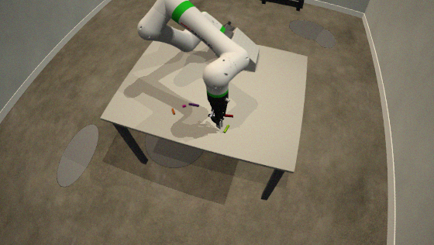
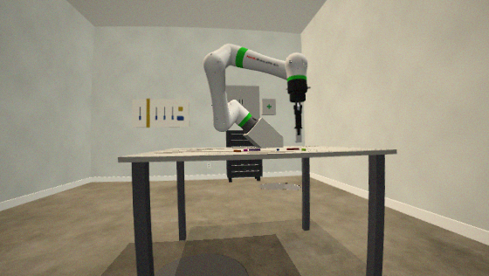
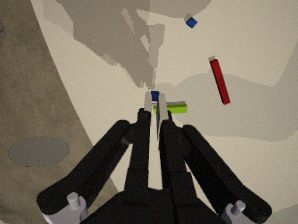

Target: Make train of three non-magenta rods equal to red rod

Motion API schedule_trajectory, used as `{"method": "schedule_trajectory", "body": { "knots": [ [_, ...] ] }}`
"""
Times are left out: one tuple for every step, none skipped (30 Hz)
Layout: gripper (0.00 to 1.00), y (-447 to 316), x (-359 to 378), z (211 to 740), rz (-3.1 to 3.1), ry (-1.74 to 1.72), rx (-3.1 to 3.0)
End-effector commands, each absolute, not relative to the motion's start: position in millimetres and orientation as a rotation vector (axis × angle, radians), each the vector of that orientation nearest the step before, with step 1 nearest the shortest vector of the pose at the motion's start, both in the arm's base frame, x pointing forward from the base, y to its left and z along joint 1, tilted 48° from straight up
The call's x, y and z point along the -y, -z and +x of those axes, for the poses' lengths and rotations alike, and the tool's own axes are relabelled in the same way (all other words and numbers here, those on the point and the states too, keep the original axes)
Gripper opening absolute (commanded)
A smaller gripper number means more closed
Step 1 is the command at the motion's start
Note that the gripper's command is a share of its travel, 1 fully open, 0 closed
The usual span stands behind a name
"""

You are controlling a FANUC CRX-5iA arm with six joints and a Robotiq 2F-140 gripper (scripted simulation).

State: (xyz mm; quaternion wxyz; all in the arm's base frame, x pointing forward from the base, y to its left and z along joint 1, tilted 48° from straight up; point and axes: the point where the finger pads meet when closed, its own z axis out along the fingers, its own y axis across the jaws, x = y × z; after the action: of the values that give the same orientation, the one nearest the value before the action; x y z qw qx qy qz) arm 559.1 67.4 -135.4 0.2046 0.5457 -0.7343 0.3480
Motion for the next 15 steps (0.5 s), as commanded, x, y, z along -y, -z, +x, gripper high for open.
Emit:
{"method": "schedule_trajectory", "body": {
  "knots": [
    [0.03, 118, -86, 557, 1.52, -0.971, 2.047],
    [0.03, 113, -91, 557, 1.52, -0.971, 2.047],
    [0.03, 109, -96, 556, 1.52, -0.971, 2.047],
    [0.03, 105, -100, 556, 1.52, -0.971, 2.047],
    [0.03, 101, -104, 555, 1.52, -0.971, 2.047],
    [0.03, 99, -107, 555, 1.52, -0.971, 2.047],
    [0.03, 97, -109, 555, 1.52, -0.971, 2.047],
    [0.03, 96, -110, 555, 1.52, -0.971, 2.047],
    [0.03, 95, -111, 555, 1.52, -0.971, 2.047],
    [0.03, 95, -111, 555, 1.52, -0.971, 2.047],
    [0.03, 95, -112, 554, 1.52, -0.971, 2.047],
    [0.03, 95, -112, 554, 1.52, -0.971, 2.047],
    [0.03, 95, -112, 554, 1.52, -0.971, 2.047],
    [0.03, 95, -112, 554, 1.52, -0.971, 2.047],
    [0.03, 95, -112, 554, 1.52, -0.971, 2.047]
  ]
}}
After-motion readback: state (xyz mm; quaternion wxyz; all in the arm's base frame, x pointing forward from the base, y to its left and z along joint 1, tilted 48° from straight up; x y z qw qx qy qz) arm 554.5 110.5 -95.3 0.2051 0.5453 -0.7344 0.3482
